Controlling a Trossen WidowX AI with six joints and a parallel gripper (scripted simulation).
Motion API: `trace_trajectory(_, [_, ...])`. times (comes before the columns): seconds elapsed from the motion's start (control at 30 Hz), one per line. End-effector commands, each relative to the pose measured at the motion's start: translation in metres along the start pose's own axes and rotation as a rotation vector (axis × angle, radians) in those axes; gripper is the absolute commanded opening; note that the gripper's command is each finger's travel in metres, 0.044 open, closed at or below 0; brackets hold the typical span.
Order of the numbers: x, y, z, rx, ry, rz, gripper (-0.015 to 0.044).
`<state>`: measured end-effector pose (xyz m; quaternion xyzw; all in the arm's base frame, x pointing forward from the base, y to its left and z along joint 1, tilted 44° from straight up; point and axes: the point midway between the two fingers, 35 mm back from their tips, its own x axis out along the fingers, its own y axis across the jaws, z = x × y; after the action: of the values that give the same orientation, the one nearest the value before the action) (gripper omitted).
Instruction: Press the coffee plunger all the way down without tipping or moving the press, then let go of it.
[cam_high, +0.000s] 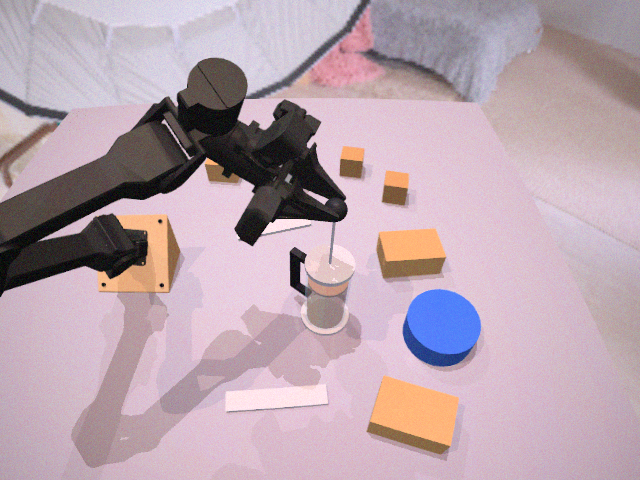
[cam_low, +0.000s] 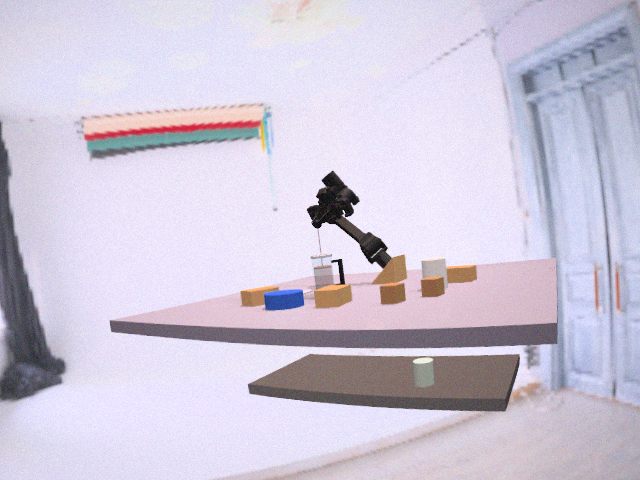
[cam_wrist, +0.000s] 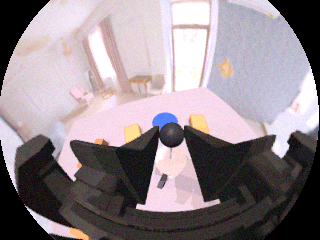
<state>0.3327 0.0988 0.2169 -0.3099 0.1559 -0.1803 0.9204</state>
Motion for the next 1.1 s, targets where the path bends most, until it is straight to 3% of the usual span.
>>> trace_trajectory(0.0, [0.009,0.001,-0.021,-0.029,0.033,-0.006,0.0119])
trace_trajectory(1.07, [0.039,-0.003,-0.063,-0.032,0.022,-0.012,0.0119])
